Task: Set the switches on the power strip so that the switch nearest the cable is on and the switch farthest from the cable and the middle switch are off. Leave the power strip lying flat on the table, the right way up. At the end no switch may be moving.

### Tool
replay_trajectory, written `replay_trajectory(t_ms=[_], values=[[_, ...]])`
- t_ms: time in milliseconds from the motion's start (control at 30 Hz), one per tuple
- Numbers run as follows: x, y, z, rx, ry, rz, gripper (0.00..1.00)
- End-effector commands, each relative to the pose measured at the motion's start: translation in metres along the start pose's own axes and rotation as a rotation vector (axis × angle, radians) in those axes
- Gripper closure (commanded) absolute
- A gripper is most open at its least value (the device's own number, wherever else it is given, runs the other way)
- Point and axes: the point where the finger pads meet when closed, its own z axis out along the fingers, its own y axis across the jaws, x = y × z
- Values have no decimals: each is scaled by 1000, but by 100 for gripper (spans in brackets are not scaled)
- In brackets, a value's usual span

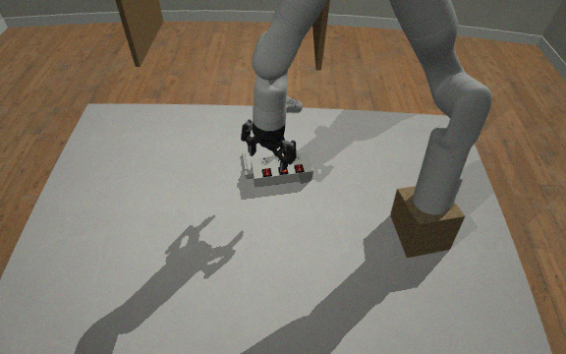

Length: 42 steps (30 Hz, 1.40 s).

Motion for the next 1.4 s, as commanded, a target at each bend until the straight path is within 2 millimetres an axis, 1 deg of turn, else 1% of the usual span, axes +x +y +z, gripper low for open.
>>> replay_trajectory(t_ms=[0, 1367], values=[[1, 0, 0, 0, 0, -3, 0], [3, 2, 4, 1, -2, -32, 0]])
